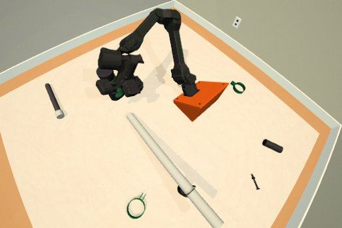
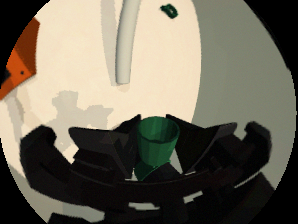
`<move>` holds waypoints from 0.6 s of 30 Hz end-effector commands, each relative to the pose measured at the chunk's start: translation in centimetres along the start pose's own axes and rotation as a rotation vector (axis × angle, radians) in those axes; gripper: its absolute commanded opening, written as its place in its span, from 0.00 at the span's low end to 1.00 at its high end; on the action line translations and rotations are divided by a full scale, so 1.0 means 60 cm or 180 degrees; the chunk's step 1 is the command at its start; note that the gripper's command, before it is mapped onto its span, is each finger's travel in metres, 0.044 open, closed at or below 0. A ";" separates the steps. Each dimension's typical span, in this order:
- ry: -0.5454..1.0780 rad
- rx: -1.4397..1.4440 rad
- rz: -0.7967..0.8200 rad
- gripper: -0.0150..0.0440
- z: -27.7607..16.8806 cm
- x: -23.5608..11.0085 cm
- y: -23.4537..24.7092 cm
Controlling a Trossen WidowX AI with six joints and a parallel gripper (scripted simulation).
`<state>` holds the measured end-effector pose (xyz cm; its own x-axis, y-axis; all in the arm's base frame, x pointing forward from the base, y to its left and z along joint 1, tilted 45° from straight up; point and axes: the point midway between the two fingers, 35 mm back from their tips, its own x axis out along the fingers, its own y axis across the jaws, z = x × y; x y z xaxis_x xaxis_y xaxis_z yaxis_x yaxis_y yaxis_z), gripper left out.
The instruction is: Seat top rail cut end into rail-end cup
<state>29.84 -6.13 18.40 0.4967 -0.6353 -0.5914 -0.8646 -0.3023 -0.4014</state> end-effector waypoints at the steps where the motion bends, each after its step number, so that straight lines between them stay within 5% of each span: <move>1: 0.0044 0.0074 0.0005 0.25 0.001 0.003 -0.004; 18: -0.0033 -0.0059 0.0005 0.25 0.001 0.000 0.002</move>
<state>29.86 -6.13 18.35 0.4957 -0.6343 -0.5933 -0.8654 -0.3027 -0.3994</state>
